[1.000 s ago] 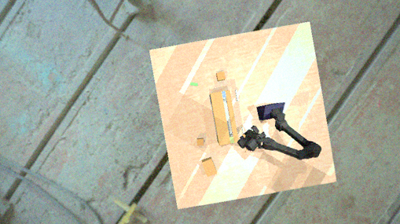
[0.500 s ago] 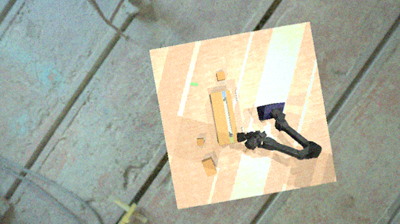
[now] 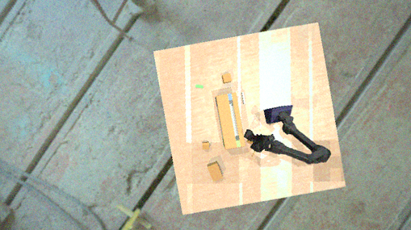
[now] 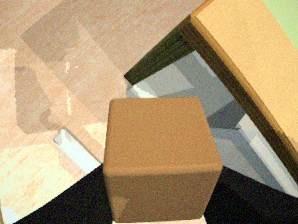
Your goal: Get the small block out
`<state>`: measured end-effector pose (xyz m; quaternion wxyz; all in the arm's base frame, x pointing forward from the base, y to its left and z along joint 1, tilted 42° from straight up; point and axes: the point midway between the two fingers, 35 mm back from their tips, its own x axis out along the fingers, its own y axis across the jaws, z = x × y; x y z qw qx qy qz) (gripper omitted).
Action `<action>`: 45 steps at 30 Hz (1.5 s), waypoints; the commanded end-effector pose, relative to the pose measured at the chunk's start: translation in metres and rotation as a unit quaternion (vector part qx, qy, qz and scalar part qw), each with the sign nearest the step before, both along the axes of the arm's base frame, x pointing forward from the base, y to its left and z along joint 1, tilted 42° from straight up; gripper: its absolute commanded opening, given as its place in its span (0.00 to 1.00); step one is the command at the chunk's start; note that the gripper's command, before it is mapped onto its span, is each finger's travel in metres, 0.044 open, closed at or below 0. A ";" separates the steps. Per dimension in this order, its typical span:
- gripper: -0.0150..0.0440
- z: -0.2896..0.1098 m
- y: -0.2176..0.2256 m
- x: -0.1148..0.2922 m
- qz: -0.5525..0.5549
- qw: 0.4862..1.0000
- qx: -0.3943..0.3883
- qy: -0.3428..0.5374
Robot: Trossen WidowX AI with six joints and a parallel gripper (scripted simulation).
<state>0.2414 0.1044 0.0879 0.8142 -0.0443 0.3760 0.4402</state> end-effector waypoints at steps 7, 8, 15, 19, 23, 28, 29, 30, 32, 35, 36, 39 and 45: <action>0.25 0.005 -0.007 -0.001 -0.133 0.978 0.079 0.142; 0.25 0.006 -0.007 -0.002 -0.145 0.973 0.086 0.156; 0.25 0.009 -0.011 -0.003 -0.227 0.932 0.134 0.247; 0.25 0.010 -0.013 -0.004 -0.272 0.901 0.161 0.298; 0.25 0.012 -0.016 -0.005 -0.315 0.864 0.186 0.347; 0.25 0.015 -0.018 -0.006 -0.365 0.809 0.217 0.406; 0.25 0.015 -0.019 -0.006 -0.374 0.798 0.223 0.417; 0.25 0.016 -0.019 -0.006 -0.384 0.786 0.228 0.429; 0.25 0.017 -0.020 -0.007 -0.402 0.760 0.239 0.451; 0.25 0.018 -0.022 -0.007 -0.428 0.721 0.255 0.482; 0.25 0.019 -0.022 -0.008 -0.436 0.707 0.260 0.493; 0.25 0.020 -0.024 -0.008 -0.460 0.663 0.275 0.523; 0.25 0.023 -0.027 -0.010 -0.501 0.570 0.301 0.577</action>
